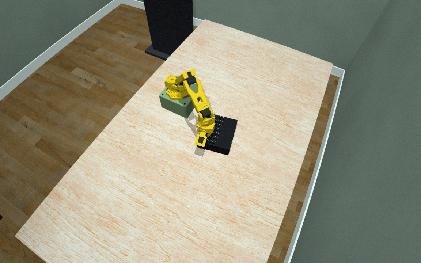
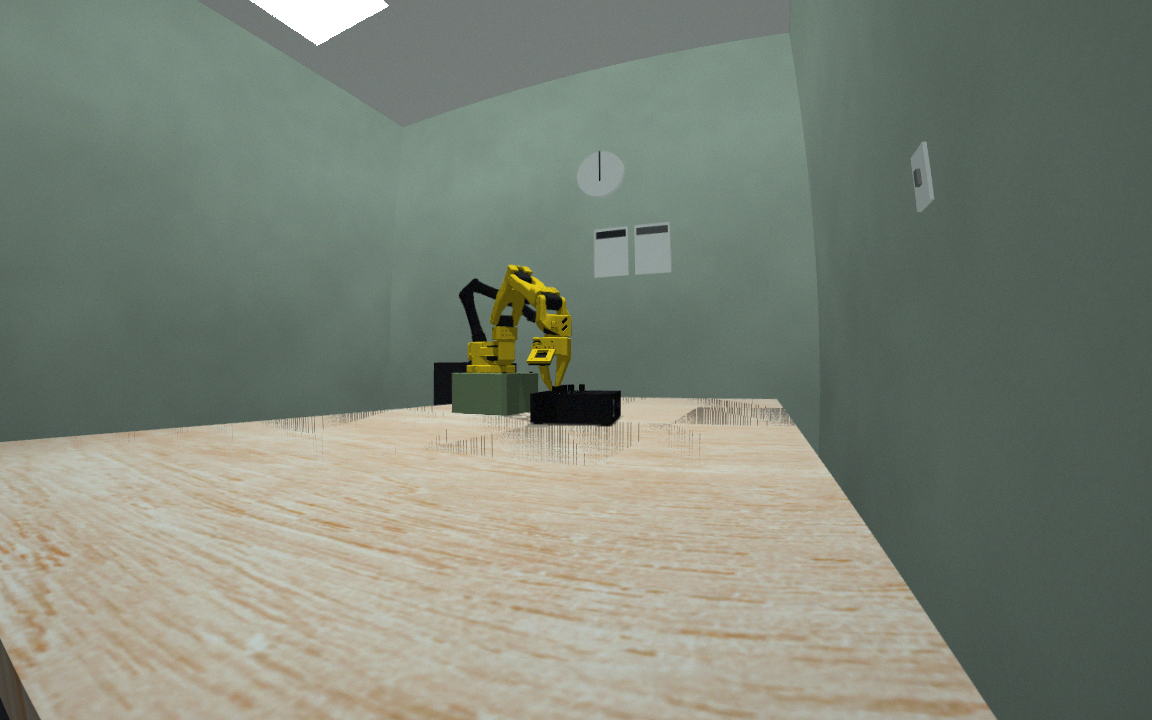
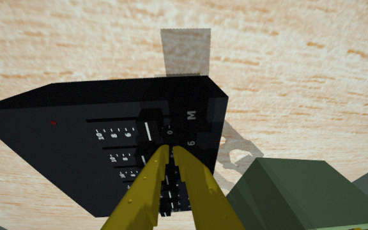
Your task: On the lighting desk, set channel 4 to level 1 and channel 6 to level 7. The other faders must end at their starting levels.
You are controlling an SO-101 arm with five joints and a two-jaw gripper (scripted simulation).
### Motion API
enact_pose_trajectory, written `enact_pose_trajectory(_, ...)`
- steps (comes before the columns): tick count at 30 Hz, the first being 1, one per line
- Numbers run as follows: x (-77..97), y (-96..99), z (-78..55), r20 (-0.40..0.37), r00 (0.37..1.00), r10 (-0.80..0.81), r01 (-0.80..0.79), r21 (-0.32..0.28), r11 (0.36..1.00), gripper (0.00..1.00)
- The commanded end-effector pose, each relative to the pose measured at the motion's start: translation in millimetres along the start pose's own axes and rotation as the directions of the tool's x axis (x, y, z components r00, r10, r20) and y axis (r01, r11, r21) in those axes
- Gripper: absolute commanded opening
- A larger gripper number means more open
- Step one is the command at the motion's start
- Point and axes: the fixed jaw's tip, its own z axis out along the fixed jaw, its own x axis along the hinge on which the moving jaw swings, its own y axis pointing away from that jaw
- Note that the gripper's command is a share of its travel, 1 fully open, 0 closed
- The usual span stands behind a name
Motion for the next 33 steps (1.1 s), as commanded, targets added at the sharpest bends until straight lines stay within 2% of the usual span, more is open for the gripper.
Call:
enact_pose_trajectory(1, 4.5, 7.4, 1.4, -0.003, 1.0, -0.023, 0.023, -0.006, 1.0, 0.0)
enact_pose_trajectory(33, 5.0, 13.2, 0.5, -0.003, 1.0, -0.023, 0.023, -0.006, 1.0, 0.0)
